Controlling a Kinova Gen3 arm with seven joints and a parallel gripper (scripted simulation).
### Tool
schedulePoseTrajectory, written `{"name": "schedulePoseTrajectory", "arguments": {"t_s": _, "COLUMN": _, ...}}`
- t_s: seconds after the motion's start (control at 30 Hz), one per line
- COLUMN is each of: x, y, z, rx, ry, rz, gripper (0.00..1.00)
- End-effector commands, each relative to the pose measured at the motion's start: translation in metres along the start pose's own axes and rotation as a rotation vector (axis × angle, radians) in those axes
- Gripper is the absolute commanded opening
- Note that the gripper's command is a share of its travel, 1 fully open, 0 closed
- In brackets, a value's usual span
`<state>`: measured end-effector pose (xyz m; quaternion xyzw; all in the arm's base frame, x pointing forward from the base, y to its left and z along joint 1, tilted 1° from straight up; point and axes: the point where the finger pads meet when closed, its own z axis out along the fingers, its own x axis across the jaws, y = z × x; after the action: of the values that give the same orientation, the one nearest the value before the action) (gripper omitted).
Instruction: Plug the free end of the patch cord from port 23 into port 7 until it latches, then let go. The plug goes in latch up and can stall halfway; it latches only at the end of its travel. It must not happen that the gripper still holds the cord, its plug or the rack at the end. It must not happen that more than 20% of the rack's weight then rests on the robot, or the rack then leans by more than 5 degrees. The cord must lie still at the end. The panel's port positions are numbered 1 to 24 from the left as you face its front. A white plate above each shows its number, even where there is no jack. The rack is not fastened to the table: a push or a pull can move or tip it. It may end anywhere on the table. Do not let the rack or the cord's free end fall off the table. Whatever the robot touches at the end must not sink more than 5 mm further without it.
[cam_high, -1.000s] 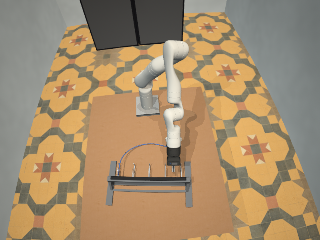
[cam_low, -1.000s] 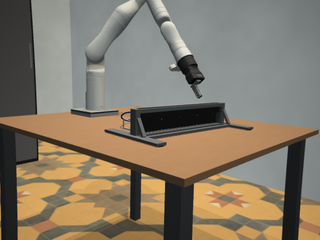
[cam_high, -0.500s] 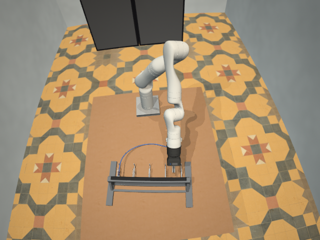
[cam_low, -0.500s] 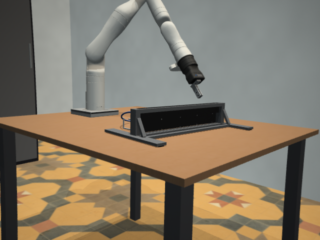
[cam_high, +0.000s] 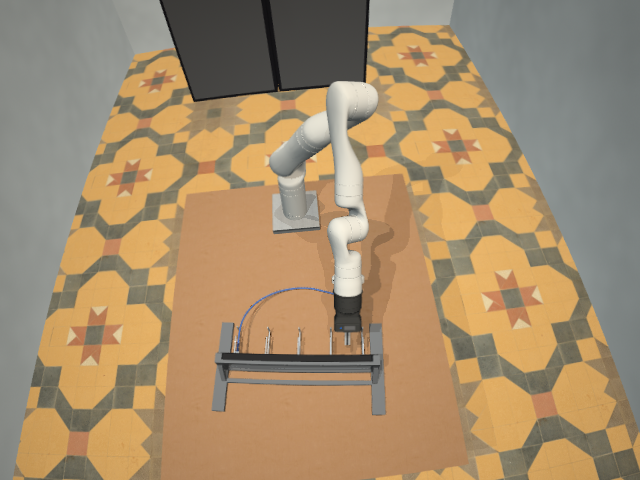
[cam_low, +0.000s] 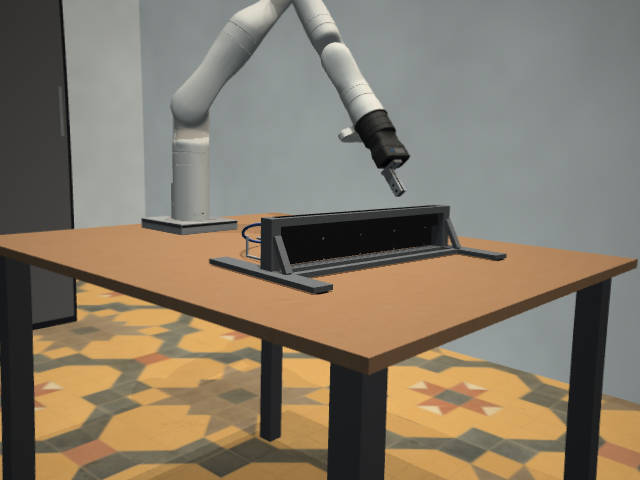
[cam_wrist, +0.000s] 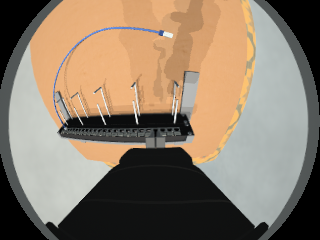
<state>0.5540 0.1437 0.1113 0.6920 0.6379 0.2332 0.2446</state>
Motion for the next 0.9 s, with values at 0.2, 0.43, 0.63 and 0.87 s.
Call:
{"name": "schedulePoseTrajectory", "arguments": {"t_s": 0.2, "x": 0.004, "y": 0.003, "z": 0.0, "rx": -0.007, "ry": 0.008, "rz": 0.012, "gripper": 0.0}}
{"name": "schedulePoseTrajectory", "arguments": {"t_s": 0.43, "x": 0.005, "y": 0.003, "z": 0.0, "rx": -0.007, "ry": 0.008, "rz": 0.012, "gripper": 0.0}}
{"name": "schedulePoseTrajectory", "arguments": {"t_s": 0.63, "x": 0.005, "y": 0.003, "z": -0.001, "rx": -0.006, "ry": 0.008, "rz": 0.011, "gripper": 0.0}}
{"name": "schedulePoseTrajectory", "arguments": {"t_s": 0.87, "x": 0.0, "y": 0.0, "z": -0.01, "rx": 0.001, "ry": 0.0, "rz": 0.013, "gripper": 0.0}}
